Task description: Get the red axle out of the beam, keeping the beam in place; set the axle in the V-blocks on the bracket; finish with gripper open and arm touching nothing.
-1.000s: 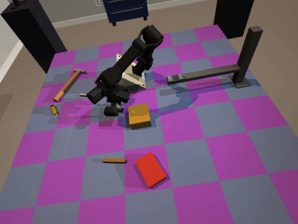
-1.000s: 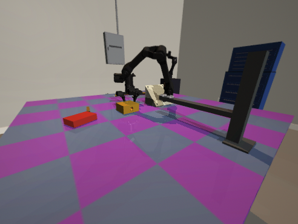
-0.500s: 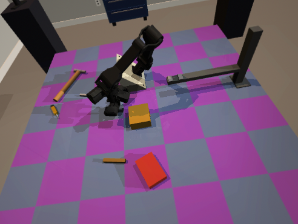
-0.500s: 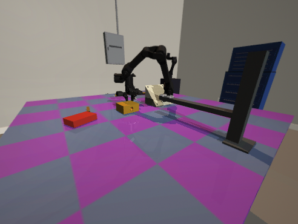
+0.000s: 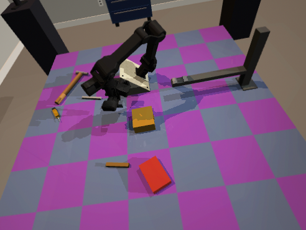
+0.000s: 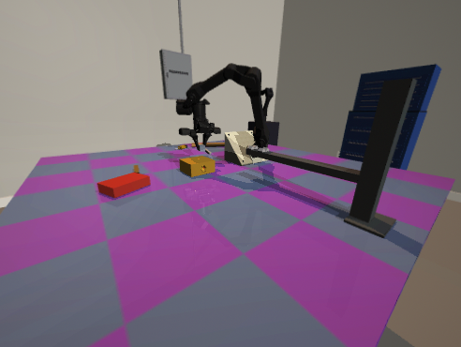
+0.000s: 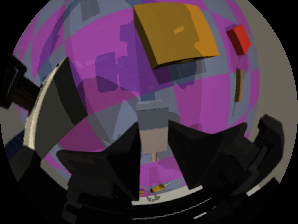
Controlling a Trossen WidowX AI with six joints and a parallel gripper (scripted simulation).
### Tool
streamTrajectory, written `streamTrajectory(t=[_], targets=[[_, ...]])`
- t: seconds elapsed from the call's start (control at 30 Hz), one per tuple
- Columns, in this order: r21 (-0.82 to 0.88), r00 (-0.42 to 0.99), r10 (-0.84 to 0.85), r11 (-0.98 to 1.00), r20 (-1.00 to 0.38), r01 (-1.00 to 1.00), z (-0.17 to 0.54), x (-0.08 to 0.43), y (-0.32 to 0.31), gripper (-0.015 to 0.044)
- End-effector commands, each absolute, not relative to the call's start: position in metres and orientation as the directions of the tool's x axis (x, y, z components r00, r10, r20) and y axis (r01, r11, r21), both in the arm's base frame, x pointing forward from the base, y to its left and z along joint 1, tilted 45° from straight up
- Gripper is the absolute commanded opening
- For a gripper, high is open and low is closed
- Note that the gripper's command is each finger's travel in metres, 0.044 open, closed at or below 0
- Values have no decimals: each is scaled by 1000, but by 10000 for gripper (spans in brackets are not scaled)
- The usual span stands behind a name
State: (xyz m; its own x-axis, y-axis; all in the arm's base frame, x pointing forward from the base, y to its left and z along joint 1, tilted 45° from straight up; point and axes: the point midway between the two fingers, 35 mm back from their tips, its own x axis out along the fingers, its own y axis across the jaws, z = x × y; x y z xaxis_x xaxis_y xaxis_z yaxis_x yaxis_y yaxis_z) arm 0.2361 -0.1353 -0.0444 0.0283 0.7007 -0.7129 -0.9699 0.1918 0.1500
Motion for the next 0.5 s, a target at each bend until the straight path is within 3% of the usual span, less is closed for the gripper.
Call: streamTrajectory(t=[0.0, 0.47], targets=[[136, 32, 691, 188, -722, -973, -30, 235, -149, 0], [-16, 32, 691, 31, -722, -999, -31, 235, -148, 0]])
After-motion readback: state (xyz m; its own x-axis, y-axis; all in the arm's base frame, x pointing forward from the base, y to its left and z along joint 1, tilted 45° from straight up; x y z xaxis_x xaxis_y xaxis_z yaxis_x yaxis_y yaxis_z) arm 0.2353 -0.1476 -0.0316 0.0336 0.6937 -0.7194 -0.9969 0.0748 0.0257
